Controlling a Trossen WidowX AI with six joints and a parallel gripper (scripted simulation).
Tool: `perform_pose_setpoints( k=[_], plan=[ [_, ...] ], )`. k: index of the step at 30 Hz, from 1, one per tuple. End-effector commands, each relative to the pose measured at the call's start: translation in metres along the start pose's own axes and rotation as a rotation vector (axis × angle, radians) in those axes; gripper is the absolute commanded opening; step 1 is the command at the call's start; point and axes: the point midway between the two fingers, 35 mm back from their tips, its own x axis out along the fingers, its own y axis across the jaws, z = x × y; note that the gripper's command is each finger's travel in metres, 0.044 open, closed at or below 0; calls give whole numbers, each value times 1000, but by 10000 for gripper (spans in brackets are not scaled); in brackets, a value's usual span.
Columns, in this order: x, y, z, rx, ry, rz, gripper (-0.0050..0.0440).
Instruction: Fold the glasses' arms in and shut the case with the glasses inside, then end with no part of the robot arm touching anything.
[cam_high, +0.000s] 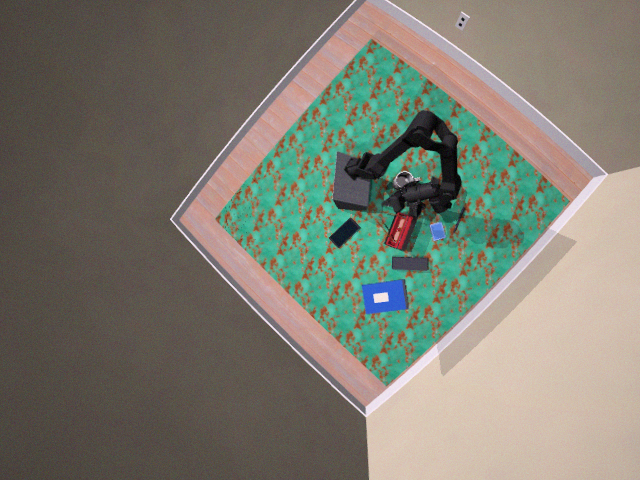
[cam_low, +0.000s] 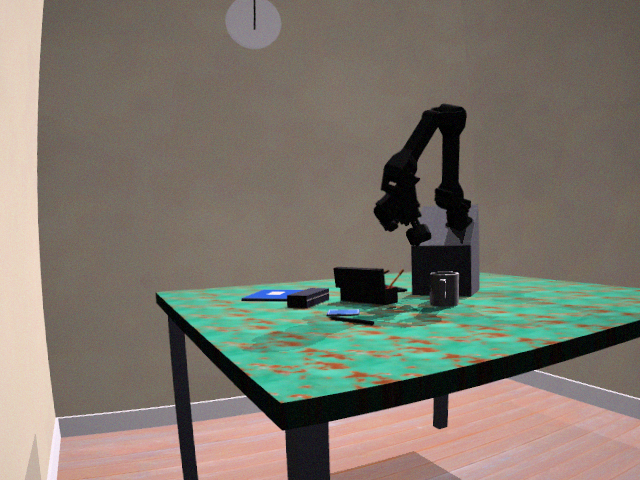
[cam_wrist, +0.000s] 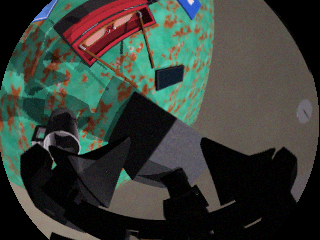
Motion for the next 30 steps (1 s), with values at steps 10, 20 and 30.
perform_pose_setpoints(
  k=[10,20,30],
  plan=[
    [0,0,0,0,0,0,400],
    [2,2,1,-41,-3,16,328],
    [12,15,6,-359,-53,135,88]
  ],
)
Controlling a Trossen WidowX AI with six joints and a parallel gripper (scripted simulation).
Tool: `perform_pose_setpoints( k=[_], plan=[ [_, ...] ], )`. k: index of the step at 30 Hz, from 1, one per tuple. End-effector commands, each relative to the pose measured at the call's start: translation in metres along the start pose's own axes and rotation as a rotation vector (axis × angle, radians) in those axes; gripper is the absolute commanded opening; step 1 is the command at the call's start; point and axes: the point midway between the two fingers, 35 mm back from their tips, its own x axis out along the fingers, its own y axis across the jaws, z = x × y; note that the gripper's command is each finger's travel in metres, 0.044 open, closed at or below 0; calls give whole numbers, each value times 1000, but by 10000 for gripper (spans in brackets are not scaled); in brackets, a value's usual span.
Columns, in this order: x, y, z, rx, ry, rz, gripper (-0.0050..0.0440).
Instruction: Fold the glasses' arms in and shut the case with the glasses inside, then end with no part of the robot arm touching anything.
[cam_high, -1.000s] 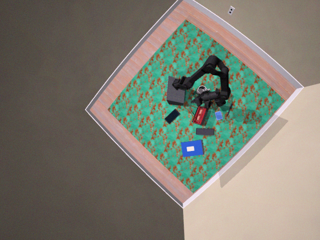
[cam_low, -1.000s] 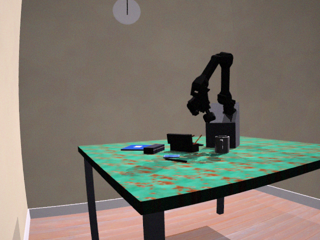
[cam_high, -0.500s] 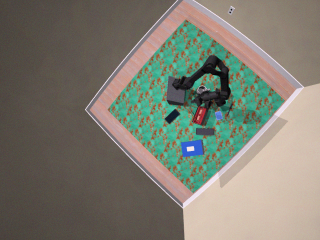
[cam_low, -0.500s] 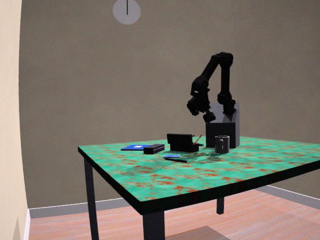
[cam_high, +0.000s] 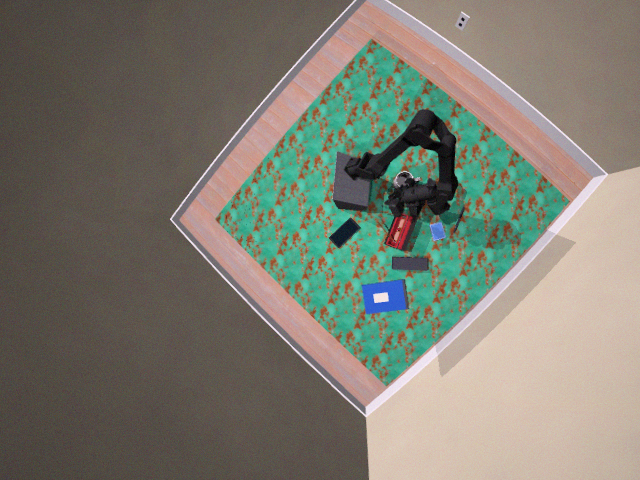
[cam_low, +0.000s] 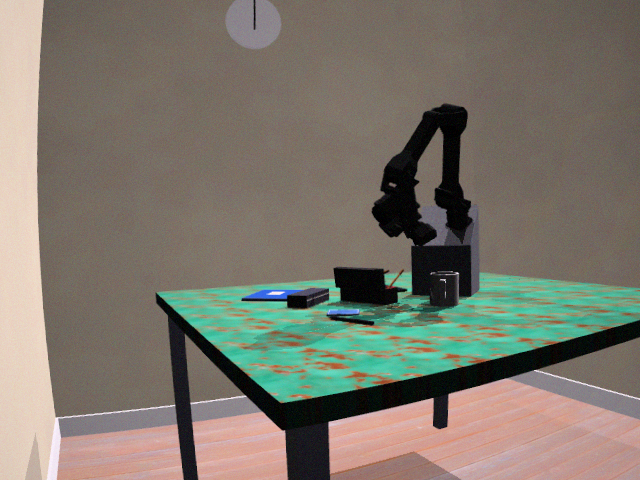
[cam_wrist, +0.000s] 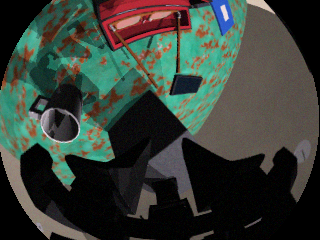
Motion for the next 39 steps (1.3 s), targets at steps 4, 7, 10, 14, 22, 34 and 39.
perform_pose_setpoints(
  k=[4,7,10,14,22,34,39],
  plan=[
    [5,5,4,-171,-46,59,40],
    [8,8,6,-267,-72,86,0],
    [10,11,9,-364,-102,111,0],
    [13,14,13,-491,-147,138,0],
    [17,19,18,-682,-224,167,0],
    [21,28,29,-1057,-402,175,0],
    [21,29,31,-1149,-450,166,0]
  ],
)
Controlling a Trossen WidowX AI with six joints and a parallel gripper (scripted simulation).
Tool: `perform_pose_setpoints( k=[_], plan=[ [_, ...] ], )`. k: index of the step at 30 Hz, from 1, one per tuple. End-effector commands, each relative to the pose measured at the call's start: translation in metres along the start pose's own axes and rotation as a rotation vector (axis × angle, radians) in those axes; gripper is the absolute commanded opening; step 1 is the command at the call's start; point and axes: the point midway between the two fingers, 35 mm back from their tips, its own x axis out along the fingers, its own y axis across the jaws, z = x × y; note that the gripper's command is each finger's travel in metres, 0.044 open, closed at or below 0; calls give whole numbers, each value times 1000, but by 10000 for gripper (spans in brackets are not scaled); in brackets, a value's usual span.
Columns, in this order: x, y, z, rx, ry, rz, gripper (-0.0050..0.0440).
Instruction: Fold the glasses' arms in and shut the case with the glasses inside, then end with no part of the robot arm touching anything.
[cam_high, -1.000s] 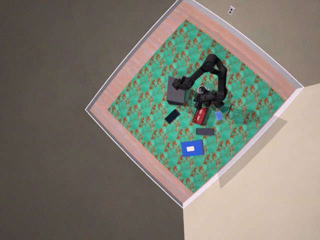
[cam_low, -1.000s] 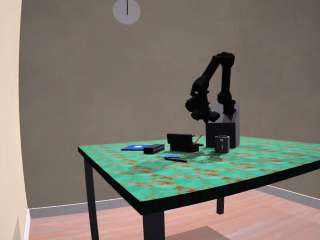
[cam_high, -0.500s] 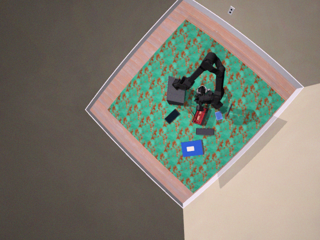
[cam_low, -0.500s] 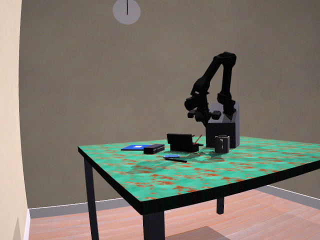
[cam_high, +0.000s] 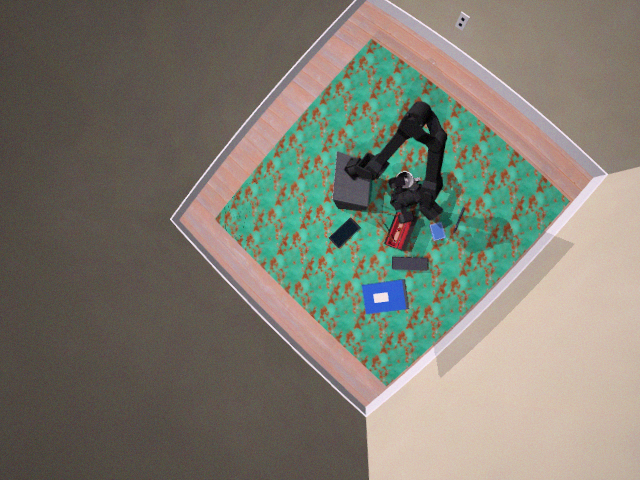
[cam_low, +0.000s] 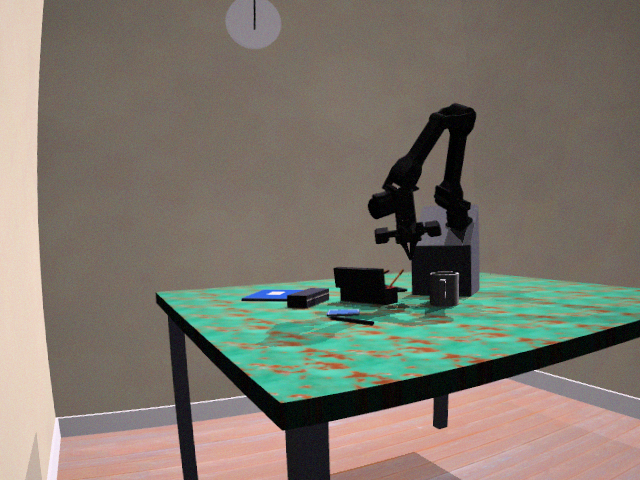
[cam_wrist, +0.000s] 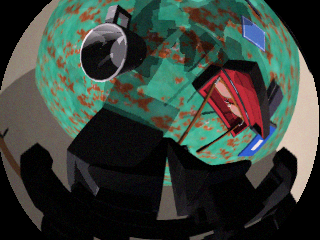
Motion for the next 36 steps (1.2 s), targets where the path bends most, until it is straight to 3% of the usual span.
perform_pose_setpoints(
  k=[1,16,30,36],
  plan=[
    [1,-1,2,-108,-42,-16,0],
    [5,-6,11,-530,-166,-105,0],
    [6,-12,19,-976,-250,-258,0],
    [6,-12,20,-997,-252,-266,0]
  ],
)
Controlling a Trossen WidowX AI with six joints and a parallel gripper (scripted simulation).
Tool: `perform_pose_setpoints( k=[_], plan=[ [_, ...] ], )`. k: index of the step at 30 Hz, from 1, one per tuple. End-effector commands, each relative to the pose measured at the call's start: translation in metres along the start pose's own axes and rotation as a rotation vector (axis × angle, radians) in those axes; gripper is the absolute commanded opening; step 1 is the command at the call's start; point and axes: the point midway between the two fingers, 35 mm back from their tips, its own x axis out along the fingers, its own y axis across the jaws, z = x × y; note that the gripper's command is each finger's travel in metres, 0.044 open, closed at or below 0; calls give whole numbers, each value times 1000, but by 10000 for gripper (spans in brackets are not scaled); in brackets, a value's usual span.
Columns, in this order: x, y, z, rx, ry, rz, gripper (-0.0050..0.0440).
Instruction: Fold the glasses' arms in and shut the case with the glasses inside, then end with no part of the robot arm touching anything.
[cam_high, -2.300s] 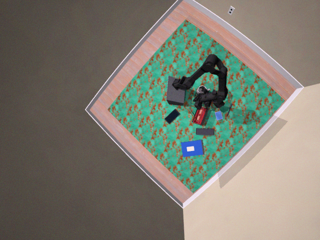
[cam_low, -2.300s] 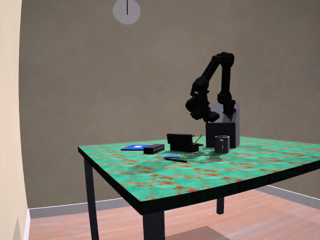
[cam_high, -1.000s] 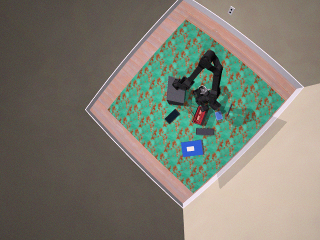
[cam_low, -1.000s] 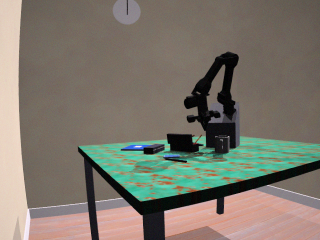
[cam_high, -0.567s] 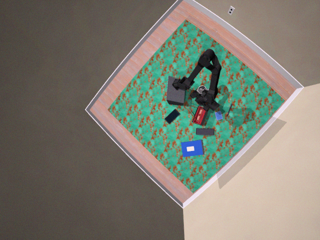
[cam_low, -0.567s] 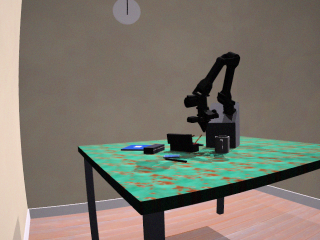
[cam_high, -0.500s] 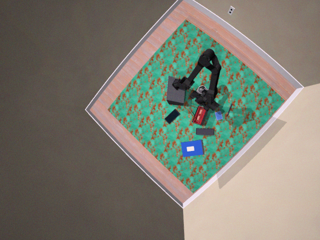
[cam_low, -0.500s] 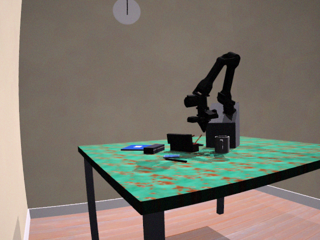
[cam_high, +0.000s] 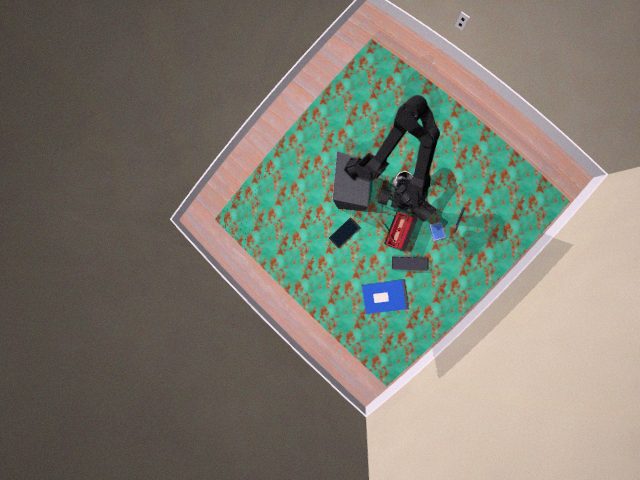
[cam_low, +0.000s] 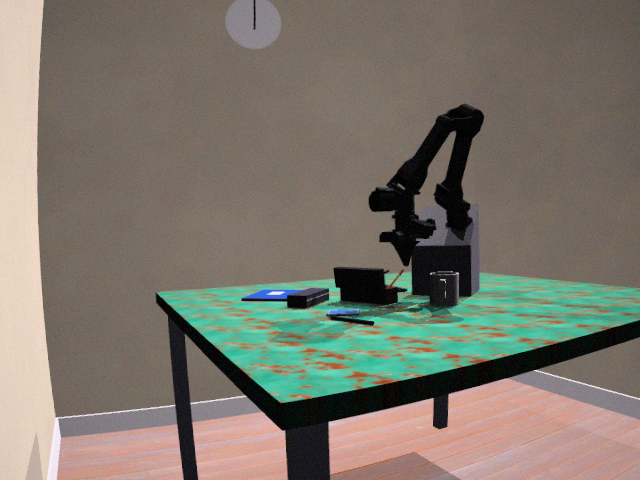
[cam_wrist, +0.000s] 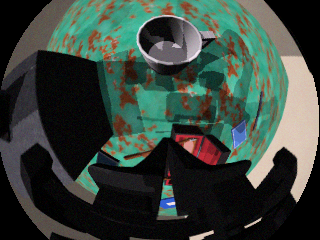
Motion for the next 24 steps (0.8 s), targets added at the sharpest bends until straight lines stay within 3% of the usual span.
perform_pose_setpoints(
  k=[1,9,24],
  plan=[
    [0,0,0,-30,-2,-12,0],
    [48,0,0,-28,-3,-9,0],
    [50,0,-4,-30,-2,-12,0]
  ],
)
